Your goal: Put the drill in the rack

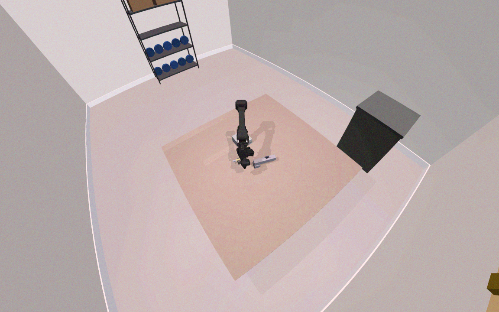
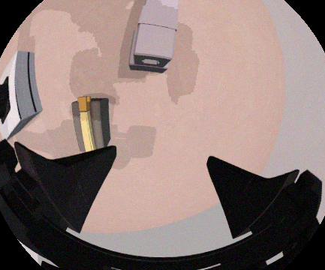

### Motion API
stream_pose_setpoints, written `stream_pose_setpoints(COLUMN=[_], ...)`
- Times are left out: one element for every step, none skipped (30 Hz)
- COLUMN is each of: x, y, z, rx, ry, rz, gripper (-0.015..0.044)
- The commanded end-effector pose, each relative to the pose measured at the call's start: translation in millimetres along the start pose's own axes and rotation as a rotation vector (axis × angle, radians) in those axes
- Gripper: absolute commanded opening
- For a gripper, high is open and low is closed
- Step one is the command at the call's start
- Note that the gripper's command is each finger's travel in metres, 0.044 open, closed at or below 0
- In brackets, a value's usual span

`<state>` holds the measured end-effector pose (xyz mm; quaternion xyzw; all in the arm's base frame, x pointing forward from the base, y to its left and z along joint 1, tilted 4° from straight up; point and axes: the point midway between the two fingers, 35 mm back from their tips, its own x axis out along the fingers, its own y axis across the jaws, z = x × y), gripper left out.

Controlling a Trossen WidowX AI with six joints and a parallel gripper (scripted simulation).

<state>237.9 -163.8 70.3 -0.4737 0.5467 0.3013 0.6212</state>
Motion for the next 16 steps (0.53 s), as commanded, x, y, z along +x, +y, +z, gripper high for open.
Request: stream_pose_setpoints(x=[-6.2,-7.0,-8.1,-9.6,-11.3,-13.2,-15.5,-18.0,-20.6,-23.4,-26.4,-29.6,-33.0,-36.2,-39.0,-41.1], y=[-29.4,-35.9,-41.9,-47.5,-52.6,-57.2,-61.2,-62.7,-63.5,-63.6,-63.2,-62.2,-60.6,-58.6,-56.7,-55.4], z=[31.6,42.8,54.6,66.8,79.4,92.4,105.8,120.6,134.5,148.5,162.5,176.6,190.6,203.2,213.4,221.2], rx=[0.015,0.013,0.012,0.012,0.012,0.012,0.014,-0.002,-0.016,-0.029,-0.042,-0.055,-0.067,-0.078,-0.087,-0.09], ry=[0.0,-0.005,-0.012,-0.021,-0.032,-0.045,-0.06,-0.076,-0.092,-0.109,-0.127,-0.146,-0.166,-0.185,-0.201,-0.214], rz=[-0.111,-0.136,-0.162,-0.188,-0.214,-0.24,-0.265,-0.284,-0.301,-0.317,-0.333,-0.348,-0.363,-0.376,-0.386,-0.395], gripper=[0.044,0.044,0.044,0.044,0.044,0.044,0.044,0.044,0.044,0.044,0.044,0.044,0.044,0.044,0.044,0.044])
